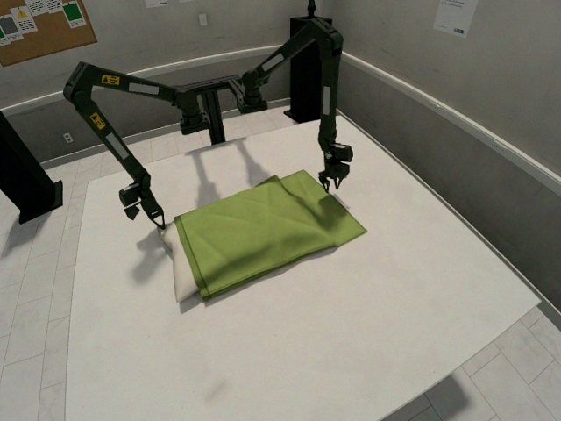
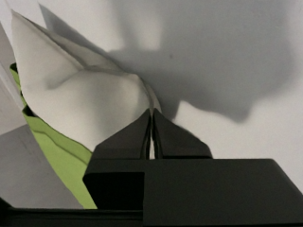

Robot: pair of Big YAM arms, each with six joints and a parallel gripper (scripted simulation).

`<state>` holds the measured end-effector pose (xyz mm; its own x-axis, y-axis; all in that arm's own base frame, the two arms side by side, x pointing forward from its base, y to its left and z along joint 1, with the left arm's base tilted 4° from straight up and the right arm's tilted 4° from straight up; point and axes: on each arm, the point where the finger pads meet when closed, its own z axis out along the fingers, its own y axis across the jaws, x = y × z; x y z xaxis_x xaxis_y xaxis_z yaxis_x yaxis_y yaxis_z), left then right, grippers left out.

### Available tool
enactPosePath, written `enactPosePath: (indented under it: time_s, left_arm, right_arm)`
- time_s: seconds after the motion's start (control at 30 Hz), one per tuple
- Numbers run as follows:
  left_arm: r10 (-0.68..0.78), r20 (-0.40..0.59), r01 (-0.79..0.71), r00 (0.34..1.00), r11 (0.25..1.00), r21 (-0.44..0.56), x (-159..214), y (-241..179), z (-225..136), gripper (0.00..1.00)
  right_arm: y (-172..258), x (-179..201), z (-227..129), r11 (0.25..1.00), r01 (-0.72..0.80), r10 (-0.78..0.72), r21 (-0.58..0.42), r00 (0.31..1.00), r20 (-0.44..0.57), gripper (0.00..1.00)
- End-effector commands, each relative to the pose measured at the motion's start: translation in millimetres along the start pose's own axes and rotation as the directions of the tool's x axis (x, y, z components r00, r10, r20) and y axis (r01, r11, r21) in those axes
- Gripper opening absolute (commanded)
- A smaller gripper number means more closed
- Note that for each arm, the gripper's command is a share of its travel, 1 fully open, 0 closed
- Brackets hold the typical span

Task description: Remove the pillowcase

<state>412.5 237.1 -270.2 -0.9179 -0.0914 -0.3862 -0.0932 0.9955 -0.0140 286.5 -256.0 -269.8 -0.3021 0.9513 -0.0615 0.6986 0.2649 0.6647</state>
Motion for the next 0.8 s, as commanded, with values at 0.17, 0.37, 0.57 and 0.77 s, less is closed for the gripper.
enactPosePath:
  time_s: [0.17, 0.37, 0.57, 0.77]
  left_arm:
    - [0.005, 0.027, -0.005, 1.0, 1.0, -0.005, -14, 0, -2, 0.6]
    - [0.002, 0.01, -0.002, 1.0, 1.0, 0.003, -11, -4, -11, 0.6]
    - [0.001, 0.014, -0.001, 1.0, 1.0, 0.0, -17, -3, -23, 0.6]
    - [0.0, 0.002, 0.0, 1.0, 1.0, 0.006, -13, -7, -29, 0.6]
  right_arm:
    - [-5, 21, 4, 1.0, -0.027, 0.027, 0.01, 0.999, -0.036, 0.02]
    - [-5, 21, 4, 1.0, -0.027, 0.027, 0.01, 0.999, -0.036, 0.02]
    - [-5, 21, 4, 1.0, -0.027, 0.027, 0.01, 0.999, -0.036, 0.02]
    - [-5, 21, 4, 1.0, -0.027, 0.027, 0.01, 0.999, -0.036, 0.02]
